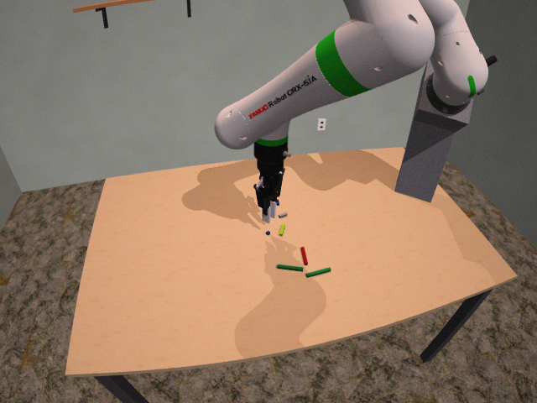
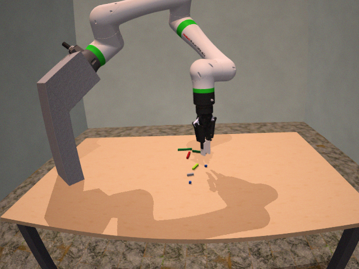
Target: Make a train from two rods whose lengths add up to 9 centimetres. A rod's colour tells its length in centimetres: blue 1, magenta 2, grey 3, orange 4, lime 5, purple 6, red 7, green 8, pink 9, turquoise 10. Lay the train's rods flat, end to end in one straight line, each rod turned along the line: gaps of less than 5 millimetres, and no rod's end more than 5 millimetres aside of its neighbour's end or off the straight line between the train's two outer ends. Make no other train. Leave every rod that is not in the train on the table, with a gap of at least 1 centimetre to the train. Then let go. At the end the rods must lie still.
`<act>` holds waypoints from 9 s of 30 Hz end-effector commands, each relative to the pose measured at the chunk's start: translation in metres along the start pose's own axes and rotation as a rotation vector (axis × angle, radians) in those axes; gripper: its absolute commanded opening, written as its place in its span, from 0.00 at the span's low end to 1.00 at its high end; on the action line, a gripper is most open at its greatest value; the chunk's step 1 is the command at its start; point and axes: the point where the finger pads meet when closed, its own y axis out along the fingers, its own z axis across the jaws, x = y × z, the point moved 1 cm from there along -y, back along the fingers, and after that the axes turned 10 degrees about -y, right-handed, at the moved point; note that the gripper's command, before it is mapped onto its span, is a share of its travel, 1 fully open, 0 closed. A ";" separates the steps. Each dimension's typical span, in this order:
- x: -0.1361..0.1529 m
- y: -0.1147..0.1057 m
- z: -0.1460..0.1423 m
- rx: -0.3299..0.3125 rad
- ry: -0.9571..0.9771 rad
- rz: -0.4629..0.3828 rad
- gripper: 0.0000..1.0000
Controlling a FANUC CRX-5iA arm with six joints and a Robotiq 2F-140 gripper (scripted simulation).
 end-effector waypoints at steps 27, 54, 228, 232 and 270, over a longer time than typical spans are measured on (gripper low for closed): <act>-0.001 0.033 -0.001 0.000 0.000 0.000 0.15; -0.001 0.050 -0.001 0.000 0.000 0.000 0.15; 0.015 -0.032 0.025 0.000 -0.056 -0.003 0.03; 0.035 -0.032 0.055 0.000 -0.123 -0.005 0.03; 0.079 -0.012 0.110 0.000 -0.261 0.000 0.03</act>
